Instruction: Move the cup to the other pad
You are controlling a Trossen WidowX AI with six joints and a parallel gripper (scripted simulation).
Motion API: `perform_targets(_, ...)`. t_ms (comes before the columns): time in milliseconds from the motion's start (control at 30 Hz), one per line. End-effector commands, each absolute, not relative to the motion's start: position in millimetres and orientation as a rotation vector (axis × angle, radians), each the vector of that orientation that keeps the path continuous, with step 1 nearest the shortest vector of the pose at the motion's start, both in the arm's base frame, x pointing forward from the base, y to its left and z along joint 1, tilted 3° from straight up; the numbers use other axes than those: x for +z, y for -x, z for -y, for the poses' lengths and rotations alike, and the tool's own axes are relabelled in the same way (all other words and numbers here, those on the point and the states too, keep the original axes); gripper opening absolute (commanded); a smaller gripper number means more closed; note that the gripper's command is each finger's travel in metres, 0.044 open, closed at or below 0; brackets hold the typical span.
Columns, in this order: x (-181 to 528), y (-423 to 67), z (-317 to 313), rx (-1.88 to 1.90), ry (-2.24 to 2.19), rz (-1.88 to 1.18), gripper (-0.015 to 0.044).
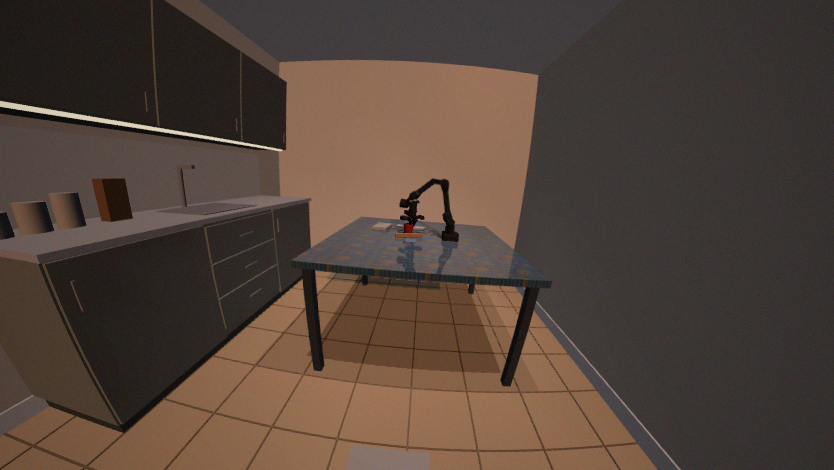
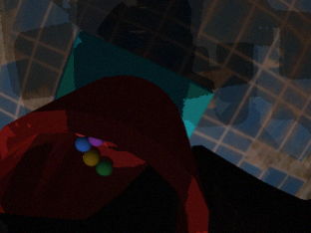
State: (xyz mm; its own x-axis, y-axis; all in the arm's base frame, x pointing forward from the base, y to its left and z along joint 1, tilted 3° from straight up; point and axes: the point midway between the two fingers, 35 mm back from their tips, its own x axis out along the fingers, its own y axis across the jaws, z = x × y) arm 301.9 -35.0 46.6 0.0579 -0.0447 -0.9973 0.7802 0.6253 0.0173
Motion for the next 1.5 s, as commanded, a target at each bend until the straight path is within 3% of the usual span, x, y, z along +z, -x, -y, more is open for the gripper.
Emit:
perform_targets(0,47.0,-302.0,35.0,-0.704,-0.680,-1.382,0.0000)
perform_targets(133,47.0,-302.0,35.0,-0.704,-0.680,-1.382,0.0000)
perform_targets(300,47.0,-302.0,35.0,-0.704,-0.680,-1.382,0.0128)
perform_targets(1467,88.2,-300.1,33.9,-0.698,-0.680,-1.382,0.0128)
